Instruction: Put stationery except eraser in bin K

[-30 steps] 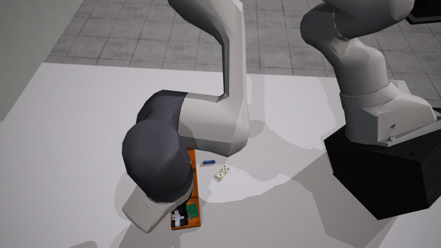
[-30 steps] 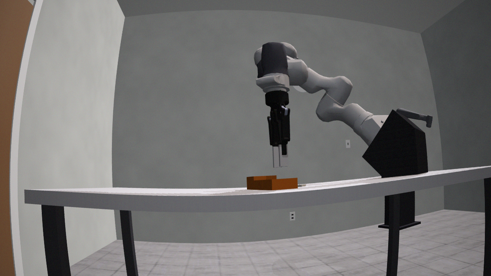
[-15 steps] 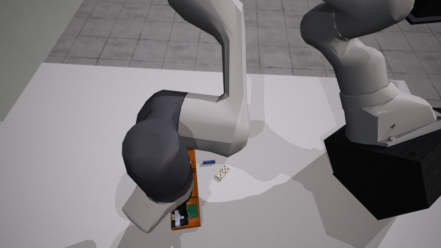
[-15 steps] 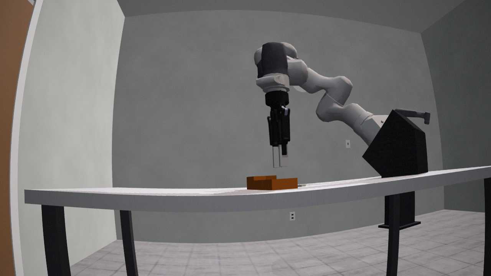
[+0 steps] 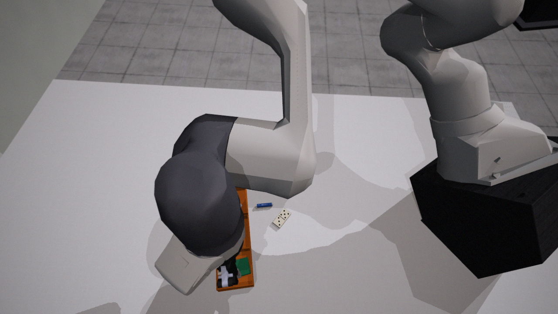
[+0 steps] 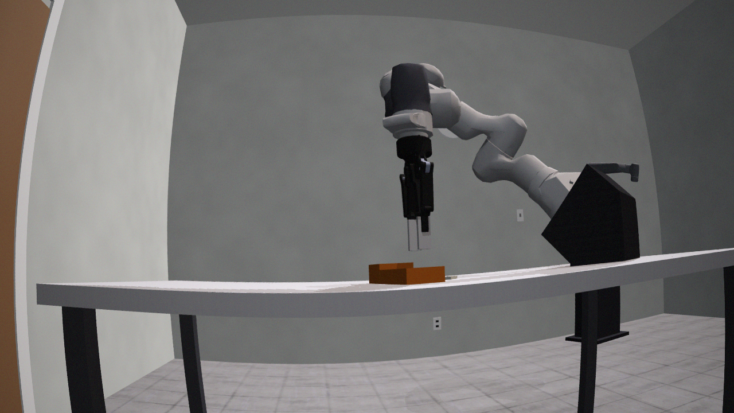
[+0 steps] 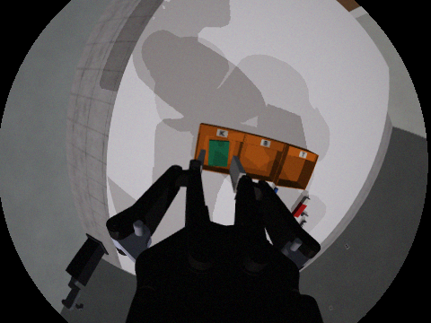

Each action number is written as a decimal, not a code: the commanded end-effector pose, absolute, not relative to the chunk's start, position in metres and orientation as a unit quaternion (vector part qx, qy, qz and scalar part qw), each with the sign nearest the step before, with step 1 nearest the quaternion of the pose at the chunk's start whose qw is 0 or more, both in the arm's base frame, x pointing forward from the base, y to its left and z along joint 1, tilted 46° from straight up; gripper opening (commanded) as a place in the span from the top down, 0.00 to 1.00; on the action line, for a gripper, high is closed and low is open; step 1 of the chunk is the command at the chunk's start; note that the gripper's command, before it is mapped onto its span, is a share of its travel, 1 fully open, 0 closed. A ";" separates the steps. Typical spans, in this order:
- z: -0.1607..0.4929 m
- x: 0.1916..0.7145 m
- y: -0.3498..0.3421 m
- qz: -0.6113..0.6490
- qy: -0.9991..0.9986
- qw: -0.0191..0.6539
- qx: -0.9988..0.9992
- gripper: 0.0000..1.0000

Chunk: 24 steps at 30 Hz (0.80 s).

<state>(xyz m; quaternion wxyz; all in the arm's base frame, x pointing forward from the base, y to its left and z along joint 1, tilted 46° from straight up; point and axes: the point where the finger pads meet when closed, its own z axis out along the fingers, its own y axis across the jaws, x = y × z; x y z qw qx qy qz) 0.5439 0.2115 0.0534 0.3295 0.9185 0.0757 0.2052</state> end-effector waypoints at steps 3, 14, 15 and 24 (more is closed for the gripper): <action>0.053 0.543 0.211 0.203 0.078 0.331 0.918 0.72; 0.053 0.541 0.210 0.203 0.078 0.331 0.918 0.72; 0.053 0.541 0.210 0.203 0.078 0.331 0.918 0.72; 0.077 0.516 0.164 0.194 0.101 0.336 0.916 0.82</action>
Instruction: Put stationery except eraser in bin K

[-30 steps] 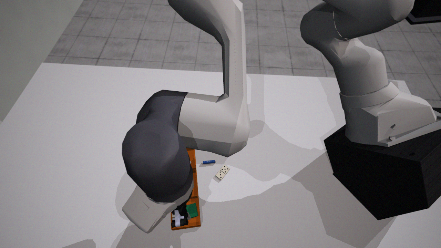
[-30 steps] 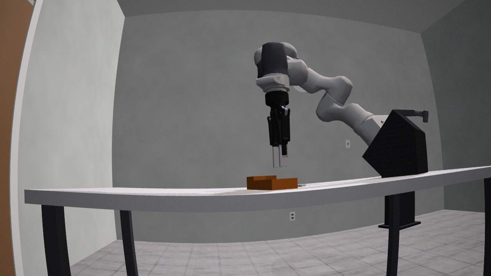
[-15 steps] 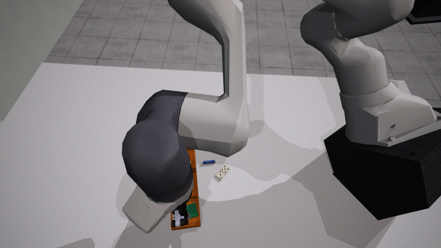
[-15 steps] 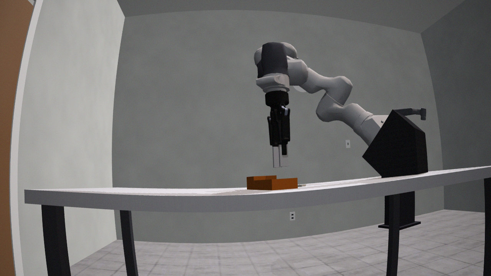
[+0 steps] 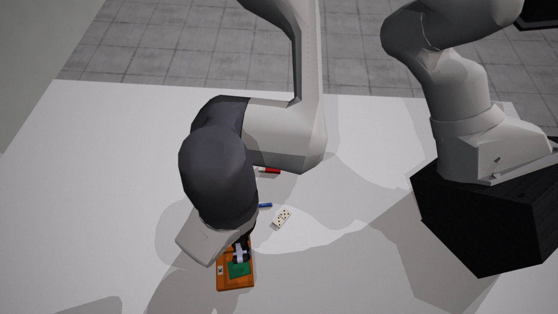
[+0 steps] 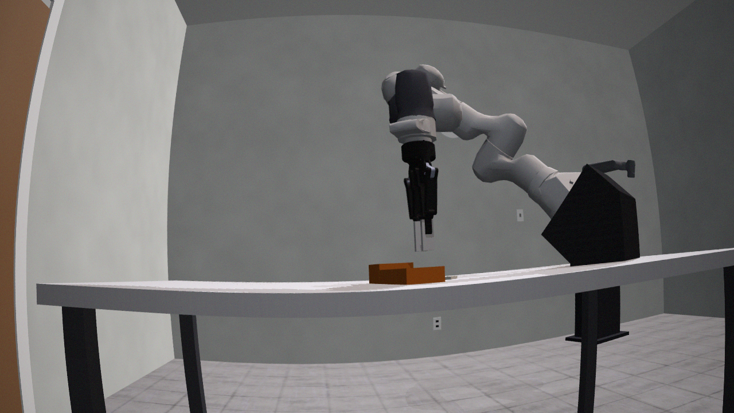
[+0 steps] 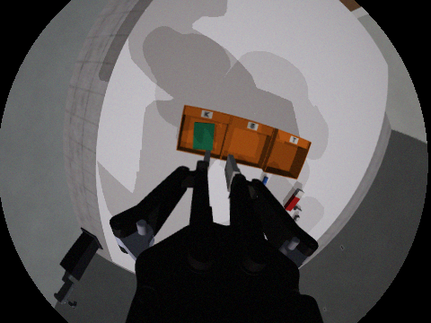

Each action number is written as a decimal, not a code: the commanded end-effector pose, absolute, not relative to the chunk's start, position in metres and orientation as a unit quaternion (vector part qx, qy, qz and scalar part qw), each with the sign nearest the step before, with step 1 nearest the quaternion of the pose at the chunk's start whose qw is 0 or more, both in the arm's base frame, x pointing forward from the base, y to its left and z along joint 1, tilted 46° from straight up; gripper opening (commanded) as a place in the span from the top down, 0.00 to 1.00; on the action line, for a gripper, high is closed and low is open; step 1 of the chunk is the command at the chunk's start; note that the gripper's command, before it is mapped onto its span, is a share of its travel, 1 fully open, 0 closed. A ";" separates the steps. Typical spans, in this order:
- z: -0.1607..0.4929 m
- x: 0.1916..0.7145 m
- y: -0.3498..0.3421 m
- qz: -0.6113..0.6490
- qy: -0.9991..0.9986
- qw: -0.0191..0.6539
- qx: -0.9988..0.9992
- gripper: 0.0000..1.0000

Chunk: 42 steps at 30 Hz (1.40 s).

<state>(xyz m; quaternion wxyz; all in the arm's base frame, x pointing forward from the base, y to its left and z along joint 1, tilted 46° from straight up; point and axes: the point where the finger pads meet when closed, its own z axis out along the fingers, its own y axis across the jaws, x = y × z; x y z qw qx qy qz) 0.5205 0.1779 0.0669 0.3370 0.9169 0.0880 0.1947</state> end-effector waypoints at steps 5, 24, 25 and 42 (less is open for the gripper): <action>0.091 0.501 0.137 0.194 0.101 0.336 0.916 0.82; 0.146 0.443 0.030 0.194 0.101 0.336 0.916 0.82; 0.149 0.439 0.024 0.194 0.101 0.336 0.916 0.82; 0.200 0.384 -0.076 0.194 0.101 0.336 0.916 0.82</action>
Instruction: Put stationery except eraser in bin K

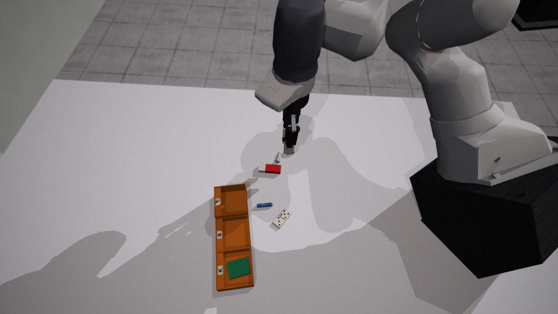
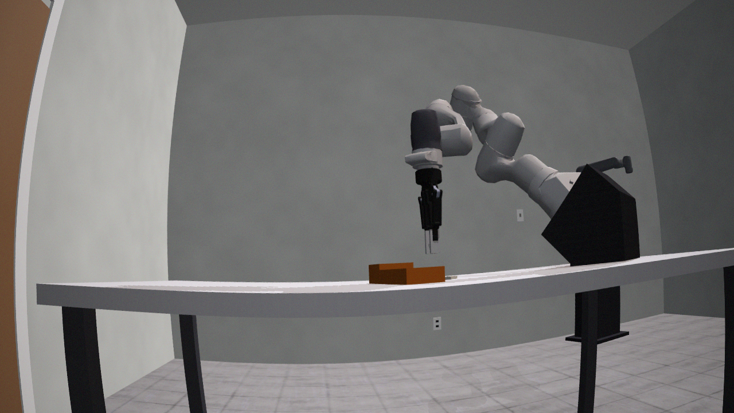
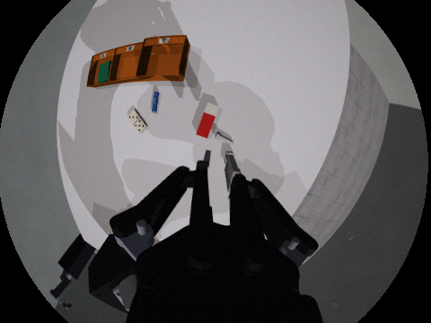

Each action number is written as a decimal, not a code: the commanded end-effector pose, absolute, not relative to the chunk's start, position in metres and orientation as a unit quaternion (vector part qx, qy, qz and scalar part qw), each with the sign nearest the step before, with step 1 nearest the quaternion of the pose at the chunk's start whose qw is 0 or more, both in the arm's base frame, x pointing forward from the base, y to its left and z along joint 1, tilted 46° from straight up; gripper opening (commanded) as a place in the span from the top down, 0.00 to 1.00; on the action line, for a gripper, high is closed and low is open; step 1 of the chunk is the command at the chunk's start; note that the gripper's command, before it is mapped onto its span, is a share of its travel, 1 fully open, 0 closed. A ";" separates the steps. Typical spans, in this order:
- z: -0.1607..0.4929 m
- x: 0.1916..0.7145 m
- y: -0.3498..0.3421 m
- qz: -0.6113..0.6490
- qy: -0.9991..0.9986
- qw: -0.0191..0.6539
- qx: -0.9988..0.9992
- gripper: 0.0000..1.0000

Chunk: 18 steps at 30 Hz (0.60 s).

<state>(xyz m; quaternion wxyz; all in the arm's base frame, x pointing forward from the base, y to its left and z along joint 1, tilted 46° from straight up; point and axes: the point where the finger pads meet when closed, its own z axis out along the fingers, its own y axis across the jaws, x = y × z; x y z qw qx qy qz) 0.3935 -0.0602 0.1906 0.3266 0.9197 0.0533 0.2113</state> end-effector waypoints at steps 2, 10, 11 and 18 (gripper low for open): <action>0.205 0.379 -0.085 0.194 0.101 0.336 0.916 0.82; 0.207 0.377 -0.089 0.194 0.101 0.336 0.916 0.82; 0.206 0.377 -0.088 0.194 0.101 0.336 0.916 0.82; 0.206 0.378 -0.087 0.194 0.101 0.336 0.916 0.82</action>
